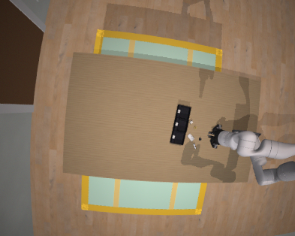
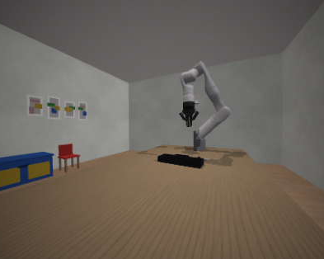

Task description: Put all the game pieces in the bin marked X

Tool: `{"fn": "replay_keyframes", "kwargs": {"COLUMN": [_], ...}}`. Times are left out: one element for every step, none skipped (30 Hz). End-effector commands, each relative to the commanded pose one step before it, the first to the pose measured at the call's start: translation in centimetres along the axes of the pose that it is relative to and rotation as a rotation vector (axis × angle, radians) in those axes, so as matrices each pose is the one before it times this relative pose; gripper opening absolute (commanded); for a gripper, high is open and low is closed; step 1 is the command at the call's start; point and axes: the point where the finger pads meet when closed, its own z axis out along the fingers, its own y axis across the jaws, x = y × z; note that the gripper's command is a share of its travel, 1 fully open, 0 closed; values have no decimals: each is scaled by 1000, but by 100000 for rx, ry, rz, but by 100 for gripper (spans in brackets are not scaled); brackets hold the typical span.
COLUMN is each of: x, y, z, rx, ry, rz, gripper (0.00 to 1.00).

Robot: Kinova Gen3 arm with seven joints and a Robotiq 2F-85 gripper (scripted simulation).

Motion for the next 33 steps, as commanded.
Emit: {"fn": "replay_keyframes", "kwargs": {"x": [-352, 0, 0, 0, 0, 0, 0, 3, -1, -1, -1, 0, 0, -369, -343, -317, -291, -269, -237, -209, -180, -151, 0, 0, -118, -94, -60, -30, 1, 31, 62, 92, 122], "y": [1115, 0, 0, 0, 0, 0, 0, 0, 0, 0, 0, 0, 0, -486, -503, -520, -535, -556, -563, -574, -584, -592, 0, 0, -592, -612, -608, -610, -611, -610, -608, -604, -599], "z": [623, 0, 0, 0, 0, 0, 0, -1, 0, 0, 0, 0, 0, 567, 567, 567, 567, 561, 566, 566, 566, 566, 0, 0, 569, 562, 566, 566, 566, 566, 566, 565, 565], "rx": [2260, 0, 0, 0, 0, 0, 0, 0, 0, 0, 0, 0, 0, 2, 2, 2, 2, 0, 2, 2, 2, 2, 0, 0, 5, 0, 2, 2, 2, 2, 2, 2, 2], "ry": [3539, 0, 0, 0, 0, 0, 0, -1, 0, 0, 0, 0, 0, -2, -2, -2, -2, 1, -1, -1, -1, -1, 0, 0, -3, 1, -1, -1, -1, -1, -1, -1, 0], "rz": [-11089, 0, 0, 0, 0, 0, 0, 0, 0, 0, 0, 0, 0, -5000, -5000, -5000, -5000, -5001, -5000, -5000, -5000, -5000, 0, 0, -5000, -5001, -5000, -5000, -5000, -5000, -5000, -5000, -5000], "gripper": [9, 9, 9, 9, 9, 9, 9, 9, 9, 9, 9, 9, 9, 9, 9, 9, 9, 9, 9, 9, 9, 9, 9, 9, 9, 9, 9, 9, 9, 9, 9, 9, 9]}}
